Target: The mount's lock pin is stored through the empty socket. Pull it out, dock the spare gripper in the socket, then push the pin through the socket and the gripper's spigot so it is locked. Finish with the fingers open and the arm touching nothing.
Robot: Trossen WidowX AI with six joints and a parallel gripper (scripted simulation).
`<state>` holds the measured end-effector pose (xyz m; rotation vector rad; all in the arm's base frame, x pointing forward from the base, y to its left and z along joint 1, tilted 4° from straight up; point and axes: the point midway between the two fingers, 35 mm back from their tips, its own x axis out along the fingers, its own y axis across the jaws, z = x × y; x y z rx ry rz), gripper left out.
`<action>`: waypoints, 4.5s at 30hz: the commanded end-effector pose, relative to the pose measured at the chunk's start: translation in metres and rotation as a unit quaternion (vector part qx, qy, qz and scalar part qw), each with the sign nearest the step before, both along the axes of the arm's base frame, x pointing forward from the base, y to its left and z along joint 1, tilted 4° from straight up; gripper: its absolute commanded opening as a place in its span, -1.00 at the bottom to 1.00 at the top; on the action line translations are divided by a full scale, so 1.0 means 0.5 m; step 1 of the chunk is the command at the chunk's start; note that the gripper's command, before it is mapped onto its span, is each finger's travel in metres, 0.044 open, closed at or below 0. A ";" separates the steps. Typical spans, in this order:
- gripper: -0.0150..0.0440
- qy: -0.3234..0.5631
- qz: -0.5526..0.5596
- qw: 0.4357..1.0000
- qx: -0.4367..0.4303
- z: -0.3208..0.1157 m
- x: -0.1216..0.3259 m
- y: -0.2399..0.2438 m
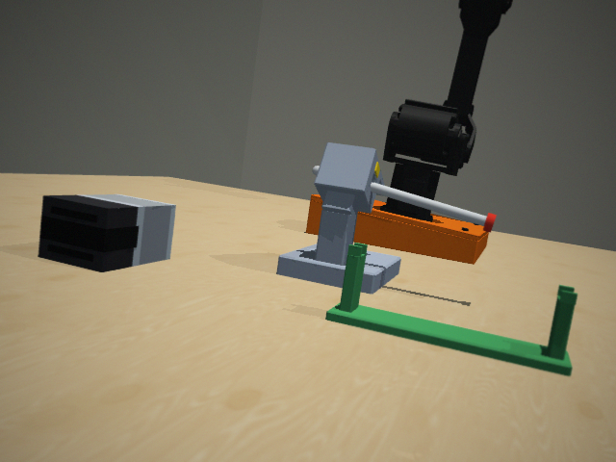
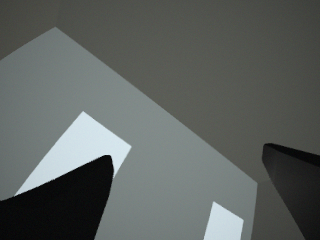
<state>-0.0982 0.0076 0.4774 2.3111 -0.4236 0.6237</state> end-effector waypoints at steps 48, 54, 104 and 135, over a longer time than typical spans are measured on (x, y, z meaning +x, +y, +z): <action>0.53 -0.004 0.319 -0.039 -0.947 -0.473 0.762 0.022; 0.53 -0.179 0.390 -0.140 -0.893 -0.565 0.777 0.036; 0.53 -0.275 0.417 -0.175 -0.849 -0.821 0.790 0.078; -0.28 -0.275 0.417 -0.175 -0.849 -0.871 0.786 0.079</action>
